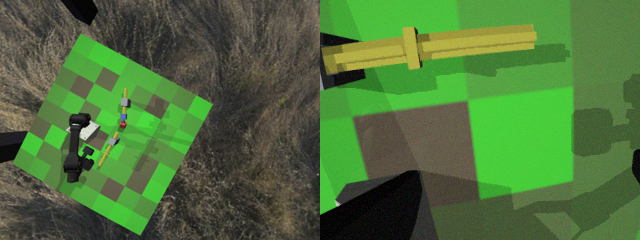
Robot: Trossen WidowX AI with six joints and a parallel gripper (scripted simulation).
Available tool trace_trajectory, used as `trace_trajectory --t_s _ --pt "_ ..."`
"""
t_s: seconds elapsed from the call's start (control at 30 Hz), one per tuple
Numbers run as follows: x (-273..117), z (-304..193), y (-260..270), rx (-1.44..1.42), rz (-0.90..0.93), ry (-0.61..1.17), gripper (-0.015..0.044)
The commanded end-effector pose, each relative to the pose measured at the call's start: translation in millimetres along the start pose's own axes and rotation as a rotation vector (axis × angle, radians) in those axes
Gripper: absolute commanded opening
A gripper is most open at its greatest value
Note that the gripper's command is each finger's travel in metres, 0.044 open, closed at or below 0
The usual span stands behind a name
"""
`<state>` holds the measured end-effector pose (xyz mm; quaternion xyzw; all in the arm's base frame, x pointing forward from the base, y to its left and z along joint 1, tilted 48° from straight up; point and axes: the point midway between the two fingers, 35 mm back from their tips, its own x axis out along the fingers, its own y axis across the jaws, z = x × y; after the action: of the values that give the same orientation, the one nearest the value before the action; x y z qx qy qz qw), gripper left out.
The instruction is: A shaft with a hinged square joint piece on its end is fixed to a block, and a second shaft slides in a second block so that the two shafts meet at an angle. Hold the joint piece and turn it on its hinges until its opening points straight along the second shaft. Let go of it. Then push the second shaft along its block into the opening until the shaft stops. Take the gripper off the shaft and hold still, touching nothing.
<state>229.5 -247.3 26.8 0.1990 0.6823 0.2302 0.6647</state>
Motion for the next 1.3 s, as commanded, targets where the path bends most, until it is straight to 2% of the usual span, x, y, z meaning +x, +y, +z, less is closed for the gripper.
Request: trace_trajectory --t_s 0.0,0.23,0.43,0.73,1.27 --pt "8 38 60 0.003 0.039 -0.012 0.044" --pt "26 75 163 -0.001 0.115 -0.017 0.044" --pt "45 80 250 -0.001 0.201 0.006 0.044" --pt "46 79 255 -0.019 0.209 0.008 0.044" --pt "57 80 255 -0.45 0.268 -0.036 0.044"
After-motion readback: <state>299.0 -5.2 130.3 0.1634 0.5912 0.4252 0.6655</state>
